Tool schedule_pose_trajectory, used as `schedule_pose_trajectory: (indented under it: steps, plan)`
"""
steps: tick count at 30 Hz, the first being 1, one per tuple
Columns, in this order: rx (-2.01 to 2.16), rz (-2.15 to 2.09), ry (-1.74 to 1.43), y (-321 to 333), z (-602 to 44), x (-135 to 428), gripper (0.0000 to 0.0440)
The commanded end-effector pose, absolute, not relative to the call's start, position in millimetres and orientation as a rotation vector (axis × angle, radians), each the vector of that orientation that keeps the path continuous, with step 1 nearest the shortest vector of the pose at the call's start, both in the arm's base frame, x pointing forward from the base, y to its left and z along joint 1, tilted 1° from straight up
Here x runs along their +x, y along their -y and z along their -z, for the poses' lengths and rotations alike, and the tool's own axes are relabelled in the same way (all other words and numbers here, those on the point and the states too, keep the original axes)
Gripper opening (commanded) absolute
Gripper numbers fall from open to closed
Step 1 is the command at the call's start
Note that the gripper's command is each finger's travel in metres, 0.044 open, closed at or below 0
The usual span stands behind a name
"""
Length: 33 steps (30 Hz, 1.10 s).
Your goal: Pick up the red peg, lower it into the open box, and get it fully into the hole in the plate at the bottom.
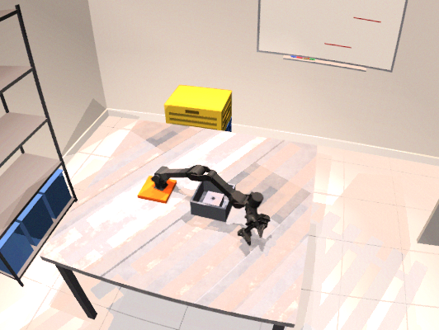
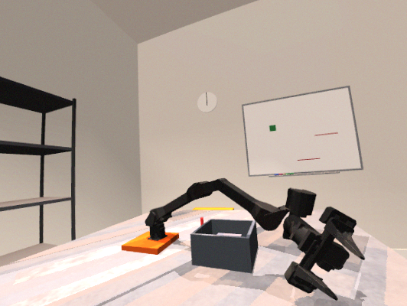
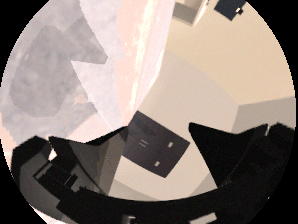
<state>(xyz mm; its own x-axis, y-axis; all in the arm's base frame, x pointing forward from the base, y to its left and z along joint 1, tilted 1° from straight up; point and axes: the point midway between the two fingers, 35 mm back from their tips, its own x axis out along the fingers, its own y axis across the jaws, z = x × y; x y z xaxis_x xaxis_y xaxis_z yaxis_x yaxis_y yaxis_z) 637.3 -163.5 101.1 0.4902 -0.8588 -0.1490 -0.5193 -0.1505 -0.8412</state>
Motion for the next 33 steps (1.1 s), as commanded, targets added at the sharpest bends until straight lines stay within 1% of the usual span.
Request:
schedule_pose_trajectory:
  steps: [1, 2, 4, 17, 25, 33]
  plan:
    - [-1.797, 0.457, -1.146, 158.5, -104.0, 636.8, 0.0419]
    - [-1.774, 0.450, -1.131, 151.8, -106.9, 635.9, 0.0431]
    - [-1.716, 0.430, -1.099, 135.5, -110.4, 632.6, 0.0440]
    - [-1.318, 0.317, -0.920, 28.9, -141.4, 596.0, 0.0440]
    - [-1.056, 0.229, -0.873, -35.3, -154.5, 555.5, 0.0440]
    - [-0.784, 0.146, -0.883, -93.0, -164.1, 501.7, 0.0440]
